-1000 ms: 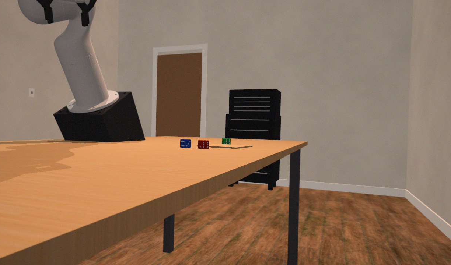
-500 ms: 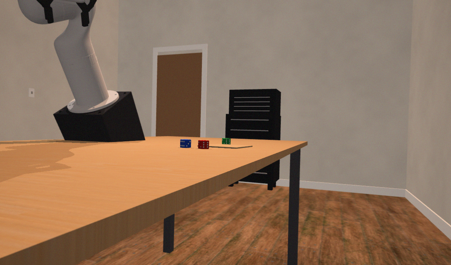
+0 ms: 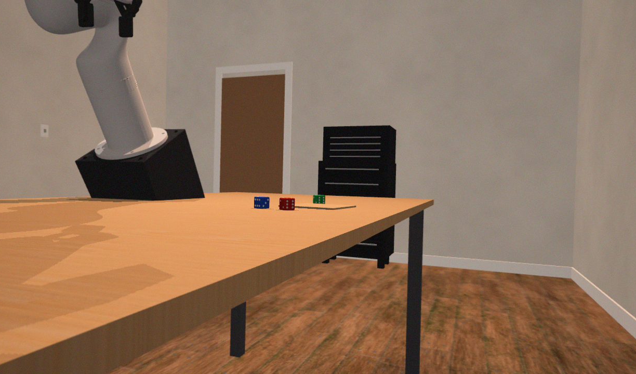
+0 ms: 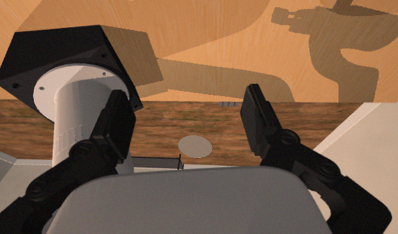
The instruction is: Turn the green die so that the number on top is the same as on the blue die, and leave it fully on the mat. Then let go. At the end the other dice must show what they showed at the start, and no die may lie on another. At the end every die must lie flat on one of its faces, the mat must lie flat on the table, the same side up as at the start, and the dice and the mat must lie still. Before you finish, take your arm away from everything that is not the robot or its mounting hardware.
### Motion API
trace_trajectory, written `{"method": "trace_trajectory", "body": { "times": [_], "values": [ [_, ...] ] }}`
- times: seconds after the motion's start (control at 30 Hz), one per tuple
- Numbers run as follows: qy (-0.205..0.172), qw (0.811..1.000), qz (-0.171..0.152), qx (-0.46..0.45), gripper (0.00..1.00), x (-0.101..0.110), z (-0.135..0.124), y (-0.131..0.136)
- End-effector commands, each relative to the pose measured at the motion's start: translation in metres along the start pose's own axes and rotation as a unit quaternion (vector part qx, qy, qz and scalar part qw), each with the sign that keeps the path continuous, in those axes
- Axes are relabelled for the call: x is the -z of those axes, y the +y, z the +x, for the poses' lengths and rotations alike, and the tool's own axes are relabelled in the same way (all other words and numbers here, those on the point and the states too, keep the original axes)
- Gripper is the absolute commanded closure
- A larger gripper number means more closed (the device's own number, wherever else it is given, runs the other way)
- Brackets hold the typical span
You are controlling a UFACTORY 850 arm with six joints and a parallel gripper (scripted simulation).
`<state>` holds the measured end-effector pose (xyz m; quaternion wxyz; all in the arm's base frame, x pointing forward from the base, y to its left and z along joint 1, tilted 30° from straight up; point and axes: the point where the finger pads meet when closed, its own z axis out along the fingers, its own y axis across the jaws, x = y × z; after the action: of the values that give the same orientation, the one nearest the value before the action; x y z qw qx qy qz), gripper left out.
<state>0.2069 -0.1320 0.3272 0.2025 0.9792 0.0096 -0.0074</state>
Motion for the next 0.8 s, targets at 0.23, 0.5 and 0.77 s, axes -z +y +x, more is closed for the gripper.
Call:
{"method": "trace_trajectory", "body": {
  "times": [0.23,0.5,0.77],
  "values": [
    [-0.01,0.979,-0.029,0.203,0.0,-0.01,0.059,0.006],
    [-0.016,0.949,-0.043,0.312,0.0,-0.019,0.092,0.002],
    [-0.022,0.892,-0.056,0.449,0.0,-0.036,0.136,-0.012]
  ]
}}
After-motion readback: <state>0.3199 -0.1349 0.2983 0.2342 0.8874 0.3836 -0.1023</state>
